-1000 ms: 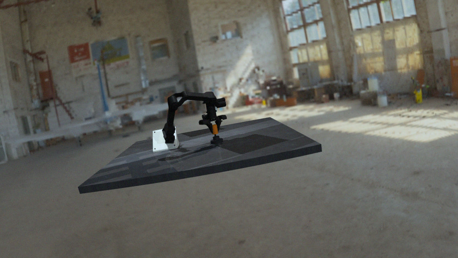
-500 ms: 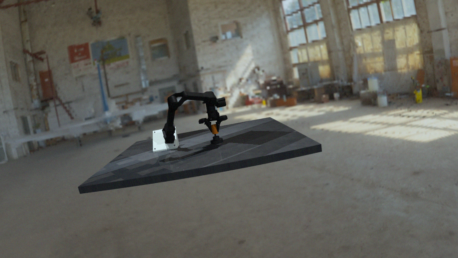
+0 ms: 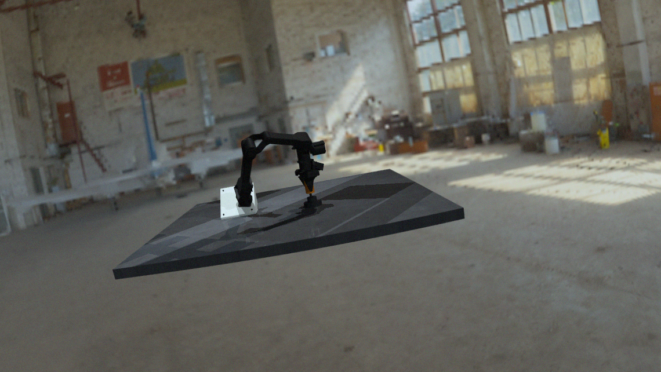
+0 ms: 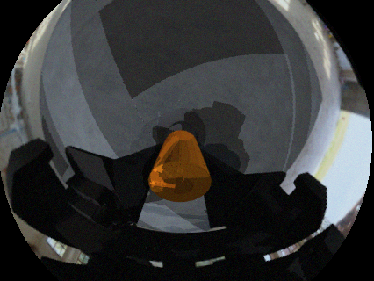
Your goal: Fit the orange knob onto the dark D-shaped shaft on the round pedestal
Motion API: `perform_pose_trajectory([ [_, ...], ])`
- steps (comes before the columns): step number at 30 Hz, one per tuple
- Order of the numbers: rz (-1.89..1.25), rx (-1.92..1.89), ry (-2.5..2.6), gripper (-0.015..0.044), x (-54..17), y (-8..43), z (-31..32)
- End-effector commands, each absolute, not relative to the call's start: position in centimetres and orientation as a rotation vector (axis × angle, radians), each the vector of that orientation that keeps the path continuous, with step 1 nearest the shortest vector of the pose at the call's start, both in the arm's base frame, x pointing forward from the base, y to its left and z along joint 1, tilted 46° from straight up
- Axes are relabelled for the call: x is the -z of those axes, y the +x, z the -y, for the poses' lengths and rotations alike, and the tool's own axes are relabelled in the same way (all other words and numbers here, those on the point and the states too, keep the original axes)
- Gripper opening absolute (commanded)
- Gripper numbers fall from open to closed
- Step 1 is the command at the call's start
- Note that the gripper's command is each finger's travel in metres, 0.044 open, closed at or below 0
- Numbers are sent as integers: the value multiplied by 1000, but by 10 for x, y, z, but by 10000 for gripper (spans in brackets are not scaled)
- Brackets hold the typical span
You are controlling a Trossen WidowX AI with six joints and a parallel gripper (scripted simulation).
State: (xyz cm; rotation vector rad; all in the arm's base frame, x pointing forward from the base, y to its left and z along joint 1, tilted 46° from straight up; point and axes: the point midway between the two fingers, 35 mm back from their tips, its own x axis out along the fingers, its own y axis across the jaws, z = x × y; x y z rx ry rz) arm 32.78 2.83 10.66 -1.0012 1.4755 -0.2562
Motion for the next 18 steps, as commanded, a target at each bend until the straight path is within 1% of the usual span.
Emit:
perform_pose_trajectory([
  [1, -1284, 642, -527, 0, -105, 327, -29],
  [18, -1261, 678, -478, 0, -105, 331, -33],
])
